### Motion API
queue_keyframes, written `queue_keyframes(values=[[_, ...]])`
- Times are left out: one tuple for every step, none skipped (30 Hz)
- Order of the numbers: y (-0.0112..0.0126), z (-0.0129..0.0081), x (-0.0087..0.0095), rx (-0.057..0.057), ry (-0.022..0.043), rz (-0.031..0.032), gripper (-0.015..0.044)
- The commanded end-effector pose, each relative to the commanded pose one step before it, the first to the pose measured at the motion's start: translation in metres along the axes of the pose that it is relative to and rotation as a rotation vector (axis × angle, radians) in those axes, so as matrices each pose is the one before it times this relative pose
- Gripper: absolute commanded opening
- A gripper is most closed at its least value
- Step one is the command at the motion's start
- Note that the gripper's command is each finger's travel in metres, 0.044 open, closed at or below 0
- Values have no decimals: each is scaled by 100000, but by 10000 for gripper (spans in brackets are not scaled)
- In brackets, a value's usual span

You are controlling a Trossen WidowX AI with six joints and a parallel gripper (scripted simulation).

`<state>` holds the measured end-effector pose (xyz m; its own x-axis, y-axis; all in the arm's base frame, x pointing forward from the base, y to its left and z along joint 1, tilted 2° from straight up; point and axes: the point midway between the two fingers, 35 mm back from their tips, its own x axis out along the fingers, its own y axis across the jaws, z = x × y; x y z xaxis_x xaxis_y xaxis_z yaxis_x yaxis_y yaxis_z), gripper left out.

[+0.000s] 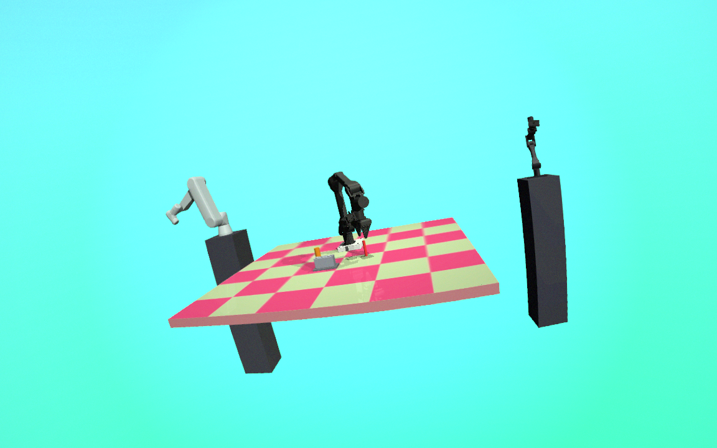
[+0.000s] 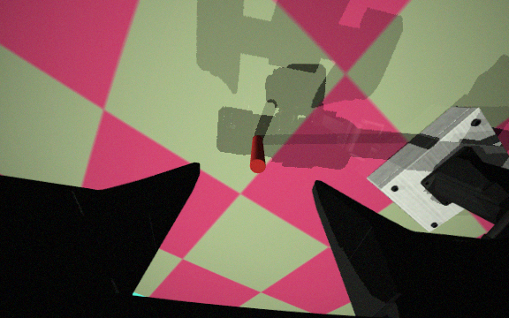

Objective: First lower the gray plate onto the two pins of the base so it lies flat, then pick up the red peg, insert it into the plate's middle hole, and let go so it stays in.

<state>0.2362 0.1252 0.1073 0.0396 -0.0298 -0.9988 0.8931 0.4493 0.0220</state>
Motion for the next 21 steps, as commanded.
queue_keyframes(values=[[-16, -50, 627, -179, 329, -480, 440], [17, 0, 165, 0, -1, 1, 440], [15, 0, 165, 0, -1, 1, 440], [14, 0, 165, 0, -1, 1, 440], [13, 0, 165, 0, -1, 1, 440], [12, 0, 165, 0, -1, 1, 440], [11, 1, 164, 0, -1, 1, 440], [10, 1, 164, 0, -1, 1, 440], [9, 1, 164, 0, -1, 0, 440], [8, 1, 164, 0, -1, 0, 440], [7, 1, 164, 0, -1, 0, 440], [5, 1, 164, 0, -1, 0, 440], [4, 1, 164, 0, -1, 0, 440], [3, 1, 163, 0, -1, 0, 440], [2, 1, 163, 0, -1, 0, 440], [1, 1, 163, 0, -1, 0, 440], [0, 1, 163, 0, -1, 0, 440], [-1, 1, 163, 0, -1, -1, 440], [-2, 1, 163, 0, -1, -1, 440], [-3, 1, 162, 0, -1, -1, 440], [-4, 1, 162, 0, -1, -1, 440]])
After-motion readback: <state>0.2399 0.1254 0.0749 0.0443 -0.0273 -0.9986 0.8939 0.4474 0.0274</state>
